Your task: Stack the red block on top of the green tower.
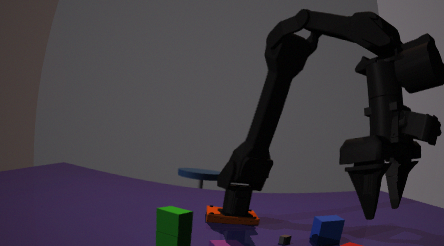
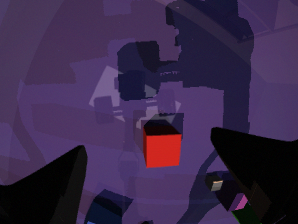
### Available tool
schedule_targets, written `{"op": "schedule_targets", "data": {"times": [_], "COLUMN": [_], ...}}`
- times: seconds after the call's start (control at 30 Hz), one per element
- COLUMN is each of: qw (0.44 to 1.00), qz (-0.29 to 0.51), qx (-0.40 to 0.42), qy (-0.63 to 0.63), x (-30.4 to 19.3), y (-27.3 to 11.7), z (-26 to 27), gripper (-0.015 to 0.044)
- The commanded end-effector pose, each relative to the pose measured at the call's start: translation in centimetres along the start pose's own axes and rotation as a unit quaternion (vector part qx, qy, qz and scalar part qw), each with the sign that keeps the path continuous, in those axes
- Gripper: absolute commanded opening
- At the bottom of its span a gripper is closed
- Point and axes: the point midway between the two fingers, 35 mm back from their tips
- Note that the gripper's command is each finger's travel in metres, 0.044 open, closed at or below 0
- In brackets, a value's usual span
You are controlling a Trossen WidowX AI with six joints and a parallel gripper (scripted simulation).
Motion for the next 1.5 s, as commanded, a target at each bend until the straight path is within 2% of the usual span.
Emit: {"op": "schedule_targets", "data": {"times": [0.0,0.33,0.63,1.47], "qw": [0.996,0.996,0.996,0.996], "qz": [0.063,0.064,0.064,0.064], "qx": [-0.018,-0.018,-0.018,-0.018], "qy": [0.053,0.053,0.053,0.053], "x": [-2.3,-2.3,-2.8,-3.1], "y": [-1.8,-1.2,3.2,6.3], "z": [-2.4,-2.4,-2.7,-2.7], "gripper": [0.0440,0.0440,0.0440,0.0440]}}
Point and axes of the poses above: the point midway between the two fingers, 35 mm back from their tips, its own y axis out along the fingers, its own z axis across the jaws, x = y × z, and after that the axes turned 15 degrees about y, right-handed
